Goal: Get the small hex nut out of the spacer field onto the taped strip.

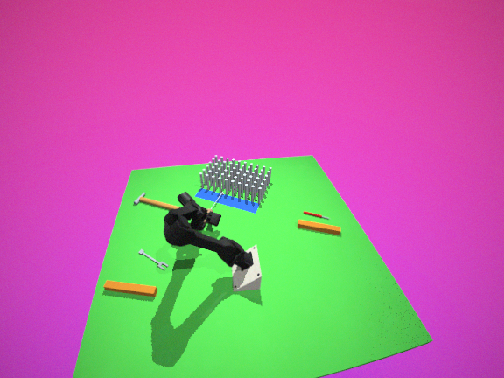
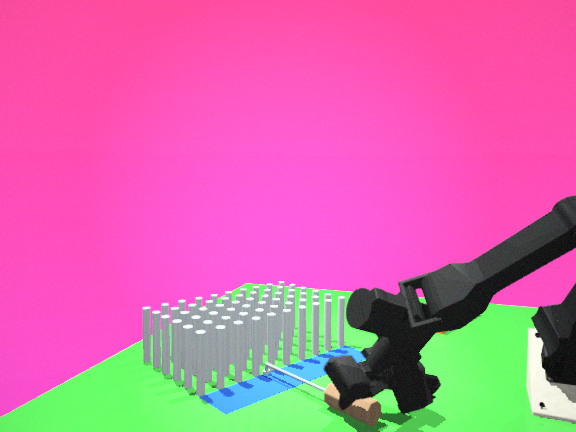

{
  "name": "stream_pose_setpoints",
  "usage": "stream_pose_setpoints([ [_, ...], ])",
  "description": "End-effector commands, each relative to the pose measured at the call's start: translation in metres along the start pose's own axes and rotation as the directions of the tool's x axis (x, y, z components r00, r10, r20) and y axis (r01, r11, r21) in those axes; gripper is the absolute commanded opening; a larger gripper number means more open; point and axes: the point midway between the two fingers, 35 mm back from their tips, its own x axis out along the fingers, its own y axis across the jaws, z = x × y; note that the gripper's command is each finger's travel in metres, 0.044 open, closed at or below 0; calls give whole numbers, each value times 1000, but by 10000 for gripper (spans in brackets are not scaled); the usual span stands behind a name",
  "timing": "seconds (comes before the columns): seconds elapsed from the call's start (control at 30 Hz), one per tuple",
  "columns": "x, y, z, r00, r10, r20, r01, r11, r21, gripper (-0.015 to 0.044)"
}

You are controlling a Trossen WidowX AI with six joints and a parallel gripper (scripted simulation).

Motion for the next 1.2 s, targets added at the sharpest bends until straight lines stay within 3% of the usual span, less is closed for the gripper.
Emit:
stream_pose_setpoints([
  [0.0, -2, 0, 2, 1000, 2, -4, -2, 1000, 4, 0],
  [1.17, -17, -3, -2, 1000, 0, -4, 0, 1000, 0, 0],
])
